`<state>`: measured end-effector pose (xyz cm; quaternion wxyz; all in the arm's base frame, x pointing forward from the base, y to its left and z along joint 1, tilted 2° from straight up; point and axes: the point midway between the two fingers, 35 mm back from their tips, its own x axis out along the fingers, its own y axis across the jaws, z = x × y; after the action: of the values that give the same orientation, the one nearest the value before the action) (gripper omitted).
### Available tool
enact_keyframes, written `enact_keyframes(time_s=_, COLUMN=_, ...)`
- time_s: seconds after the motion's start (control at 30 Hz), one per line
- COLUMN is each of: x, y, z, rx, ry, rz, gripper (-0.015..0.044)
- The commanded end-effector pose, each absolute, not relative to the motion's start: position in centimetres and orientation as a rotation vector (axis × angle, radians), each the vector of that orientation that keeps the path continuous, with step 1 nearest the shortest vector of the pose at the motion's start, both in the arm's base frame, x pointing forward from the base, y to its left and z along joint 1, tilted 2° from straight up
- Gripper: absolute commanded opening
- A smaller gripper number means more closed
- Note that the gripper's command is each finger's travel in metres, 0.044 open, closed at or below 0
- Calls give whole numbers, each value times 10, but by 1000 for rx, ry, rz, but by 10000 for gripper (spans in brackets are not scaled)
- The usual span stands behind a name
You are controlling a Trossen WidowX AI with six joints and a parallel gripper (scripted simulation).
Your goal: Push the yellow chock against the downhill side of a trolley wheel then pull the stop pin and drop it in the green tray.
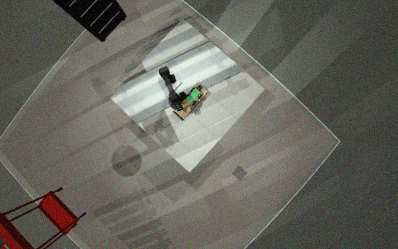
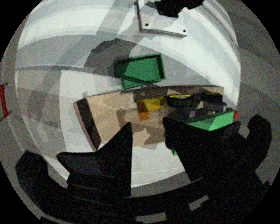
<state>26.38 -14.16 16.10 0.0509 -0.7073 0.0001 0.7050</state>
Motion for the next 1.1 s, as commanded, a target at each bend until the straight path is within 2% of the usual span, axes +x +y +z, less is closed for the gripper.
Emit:
enact_keyframes(time_s=0.0, x=263, y=-141, z=159, rx=-2150, ry=-1, rz=2148, gripper=242)
enact_keyframes(time_s=0.07, x=263, y=-141, z=159, rx=-2150, ry=-1, rz=2148, gripper=295)
enact_keyframes(time_s=0.2, x=268, y=-137, z=163, rx=-2210, ry=-67, rz=2168, gripper=190)
enact_keyframes(time_s=0.43, x=284, y=-115, z=176, rx=-2410, ry=-359, rz=2232, gripper=190)
enact_keyframes(time_s=0.77, x=310, y=-31, z=188, rx=-2602, ry=-1232, rz=2238, gripper=190)
enact_keyframes(time_s=1.07, x=312, y=50, z=200, rx=-2608, ry=-2129, rz=2018, gripper=190)
